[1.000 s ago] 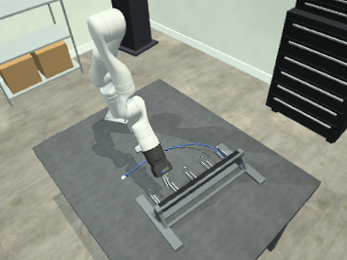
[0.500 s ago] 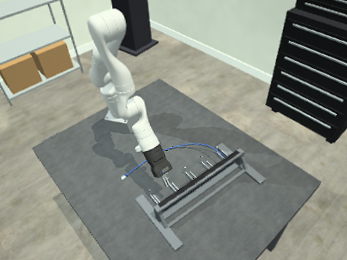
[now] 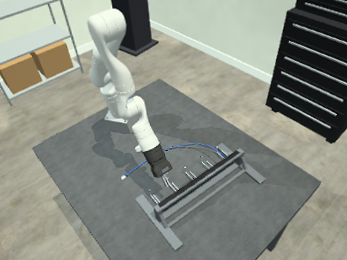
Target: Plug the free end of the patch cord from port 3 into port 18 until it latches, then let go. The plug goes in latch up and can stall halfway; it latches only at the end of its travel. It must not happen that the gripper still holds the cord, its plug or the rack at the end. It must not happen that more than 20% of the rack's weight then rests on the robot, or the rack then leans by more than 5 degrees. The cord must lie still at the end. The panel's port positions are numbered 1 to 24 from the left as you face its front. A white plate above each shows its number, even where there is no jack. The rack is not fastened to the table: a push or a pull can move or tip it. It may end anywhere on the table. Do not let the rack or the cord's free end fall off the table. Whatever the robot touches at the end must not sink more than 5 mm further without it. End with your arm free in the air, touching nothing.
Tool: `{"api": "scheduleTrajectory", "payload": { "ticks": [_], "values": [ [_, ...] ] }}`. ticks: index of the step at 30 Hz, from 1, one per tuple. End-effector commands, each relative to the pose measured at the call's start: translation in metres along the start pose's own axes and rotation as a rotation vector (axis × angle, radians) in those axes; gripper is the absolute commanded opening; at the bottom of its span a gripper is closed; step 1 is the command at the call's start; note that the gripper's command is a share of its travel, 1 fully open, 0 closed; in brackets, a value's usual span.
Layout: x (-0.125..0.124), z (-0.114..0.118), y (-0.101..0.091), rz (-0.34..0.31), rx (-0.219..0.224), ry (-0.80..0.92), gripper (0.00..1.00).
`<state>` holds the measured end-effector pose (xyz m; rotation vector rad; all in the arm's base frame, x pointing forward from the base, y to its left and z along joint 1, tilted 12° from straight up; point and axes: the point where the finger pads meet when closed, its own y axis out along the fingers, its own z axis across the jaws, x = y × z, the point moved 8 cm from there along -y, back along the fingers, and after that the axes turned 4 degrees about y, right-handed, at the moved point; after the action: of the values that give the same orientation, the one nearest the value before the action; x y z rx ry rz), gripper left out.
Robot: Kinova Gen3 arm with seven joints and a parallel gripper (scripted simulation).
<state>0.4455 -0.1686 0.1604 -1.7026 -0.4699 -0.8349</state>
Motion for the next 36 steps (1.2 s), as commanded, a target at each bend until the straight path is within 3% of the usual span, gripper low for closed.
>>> {"api": "scheduleTrajectory", "payload": {
  "ticks": [1,22,36],
  "values": [
    [0.001,0.000,0.000,-0.002,0.000,0.000,0.00],
    [0.001,0.000,-0.003,-0.002,0.000,0.000,0.00],
    [0.001,0.000,-0.042,-0.002,0.000,0.000,0.00]
  ]
}}
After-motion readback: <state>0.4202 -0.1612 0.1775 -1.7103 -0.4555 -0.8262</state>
